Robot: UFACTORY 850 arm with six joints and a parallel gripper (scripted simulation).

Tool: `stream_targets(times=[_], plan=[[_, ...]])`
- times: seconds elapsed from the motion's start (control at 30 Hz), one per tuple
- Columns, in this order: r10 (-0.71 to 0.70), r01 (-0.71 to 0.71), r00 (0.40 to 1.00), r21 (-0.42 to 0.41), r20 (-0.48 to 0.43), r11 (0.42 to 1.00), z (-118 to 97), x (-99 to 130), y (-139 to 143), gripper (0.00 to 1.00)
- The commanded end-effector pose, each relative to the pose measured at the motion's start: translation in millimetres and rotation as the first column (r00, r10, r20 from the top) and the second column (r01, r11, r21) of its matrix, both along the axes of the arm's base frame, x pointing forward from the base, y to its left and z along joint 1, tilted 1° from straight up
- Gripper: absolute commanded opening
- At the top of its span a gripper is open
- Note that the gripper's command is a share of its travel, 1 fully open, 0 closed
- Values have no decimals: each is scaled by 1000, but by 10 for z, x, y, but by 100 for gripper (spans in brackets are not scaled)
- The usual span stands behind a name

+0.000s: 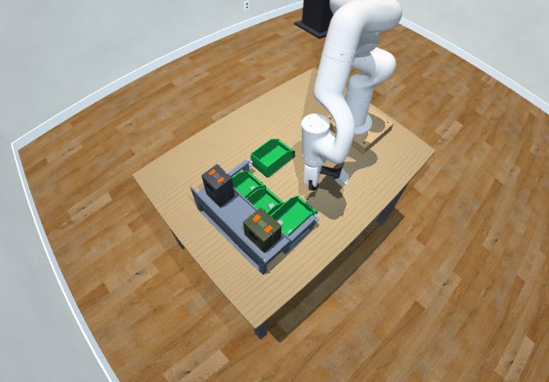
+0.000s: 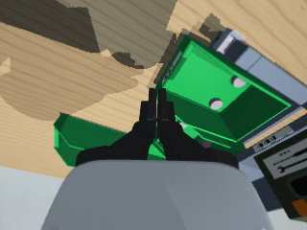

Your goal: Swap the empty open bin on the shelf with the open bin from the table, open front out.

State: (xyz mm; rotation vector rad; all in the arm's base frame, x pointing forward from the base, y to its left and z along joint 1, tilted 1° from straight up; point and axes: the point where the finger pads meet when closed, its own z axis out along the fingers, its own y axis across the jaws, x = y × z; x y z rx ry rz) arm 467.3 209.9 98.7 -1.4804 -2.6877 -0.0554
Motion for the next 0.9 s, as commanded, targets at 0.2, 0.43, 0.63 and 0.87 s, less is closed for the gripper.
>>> stream_targets(times=[0.2, 0.43, 0.63, 0.87], plan=[[-423, 426, 904, -75, 56, 901, -8, -79, 24, 0], [-423, 426, 904, -75, 56, 901, -8, -79, 24, 0], [-423, 426, 904, -75, 56, 901, -8, -79, 24, 0], [-423, 426, 904, -75, 56, 901, -8, -79, 24, 0]])
